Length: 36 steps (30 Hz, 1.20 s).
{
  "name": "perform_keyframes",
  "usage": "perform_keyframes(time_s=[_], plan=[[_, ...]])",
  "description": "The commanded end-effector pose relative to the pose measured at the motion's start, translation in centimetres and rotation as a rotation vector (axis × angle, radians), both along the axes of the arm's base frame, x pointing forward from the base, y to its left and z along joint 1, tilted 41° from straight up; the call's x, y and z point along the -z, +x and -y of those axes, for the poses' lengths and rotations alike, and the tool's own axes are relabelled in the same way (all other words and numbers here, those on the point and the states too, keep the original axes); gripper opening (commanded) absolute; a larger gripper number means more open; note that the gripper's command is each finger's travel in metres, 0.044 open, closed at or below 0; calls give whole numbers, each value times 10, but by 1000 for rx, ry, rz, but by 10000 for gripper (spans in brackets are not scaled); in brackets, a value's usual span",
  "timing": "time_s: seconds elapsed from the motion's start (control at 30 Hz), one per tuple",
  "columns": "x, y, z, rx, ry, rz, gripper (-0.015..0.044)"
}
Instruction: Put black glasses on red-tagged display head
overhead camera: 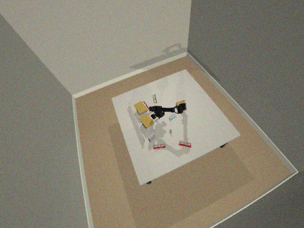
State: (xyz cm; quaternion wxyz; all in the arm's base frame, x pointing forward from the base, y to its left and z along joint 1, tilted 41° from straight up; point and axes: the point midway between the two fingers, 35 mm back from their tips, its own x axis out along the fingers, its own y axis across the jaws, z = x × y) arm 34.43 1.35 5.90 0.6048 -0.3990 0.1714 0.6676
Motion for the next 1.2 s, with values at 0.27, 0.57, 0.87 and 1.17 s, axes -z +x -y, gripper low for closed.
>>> perform_keyframes(time_s=[0.27, 0.57, 0.87, 1.17], plan=[[-5, 17, -5, 2, 5, 3, 0], [-7, 28, -8, 2, 5, 4, 0], [-10, 38, -11, 2, 5, 4, 0], [-12, 49, -14, 2, 6, 5, 0]])
